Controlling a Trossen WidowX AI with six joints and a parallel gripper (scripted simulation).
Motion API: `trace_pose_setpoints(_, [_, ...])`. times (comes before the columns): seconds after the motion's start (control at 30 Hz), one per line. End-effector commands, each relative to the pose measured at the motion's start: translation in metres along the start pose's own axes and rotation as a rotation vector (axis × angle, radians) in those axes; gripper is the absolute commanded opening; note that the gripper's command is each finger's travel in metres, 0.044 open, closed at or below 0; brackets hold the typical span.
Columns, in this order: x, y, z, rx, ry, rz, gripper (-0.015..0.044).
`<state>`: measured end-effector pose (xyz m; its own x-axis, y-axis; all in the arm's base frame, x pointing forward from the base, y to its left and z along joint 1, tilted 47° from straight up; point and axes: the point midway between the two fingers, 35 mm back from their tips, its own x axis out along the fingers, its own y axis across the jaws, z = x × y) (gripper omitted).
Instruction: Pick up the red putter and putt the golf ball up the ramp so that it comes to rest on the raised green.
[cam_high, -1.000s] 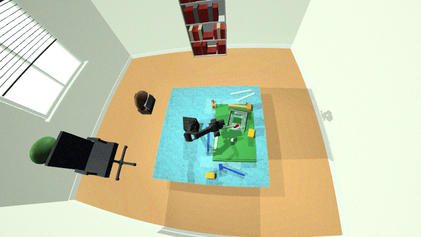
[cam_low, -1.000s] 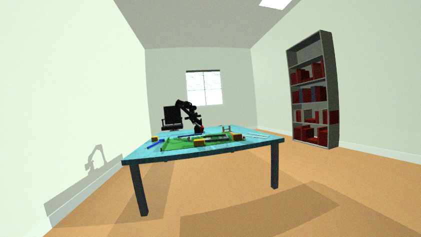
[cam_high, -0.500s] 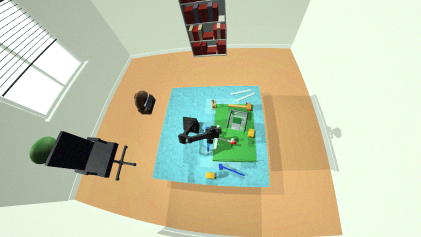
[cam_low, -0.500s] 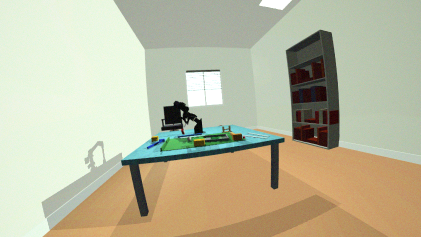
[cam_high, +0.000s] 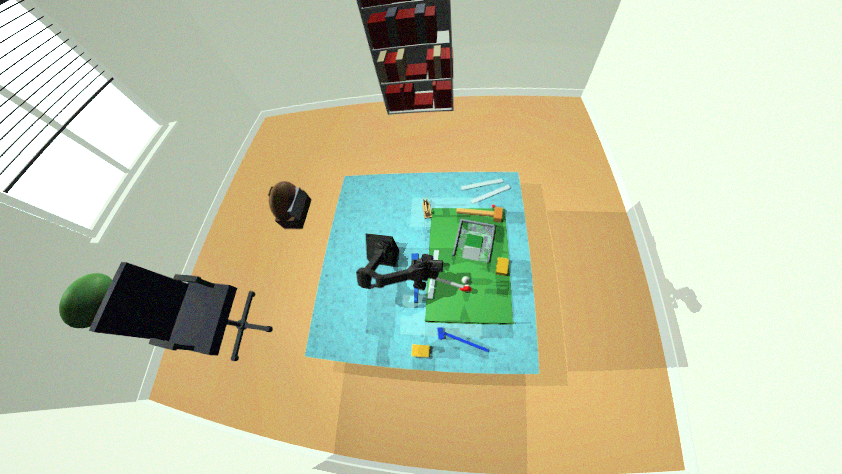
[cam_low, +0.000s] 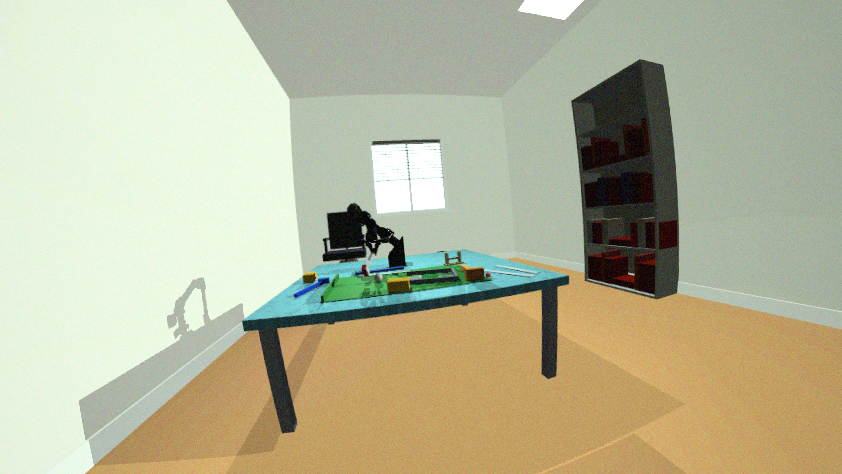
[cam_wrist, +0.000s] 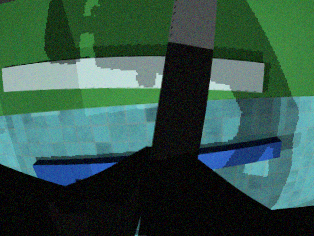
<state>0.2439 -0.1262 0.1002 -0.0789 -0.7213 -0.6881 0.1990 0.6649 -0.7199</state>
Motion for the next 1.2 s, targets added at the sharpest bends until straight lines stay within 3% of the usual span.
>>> trace_pose_setpoints(0.0, [0.005, -0.001, 0.001, 0.000, -0.013, -0.004, 0.0000])
trace_pose_setpoints(0.63, [0.033, -0.002, 0.001, 0.000, -0.013, -0.006, 0.0000])
trace_pose_setpoints(1.17, [0.032, -0.013, 0.002, 0.005, -0.011, -0.003, 0.0000])
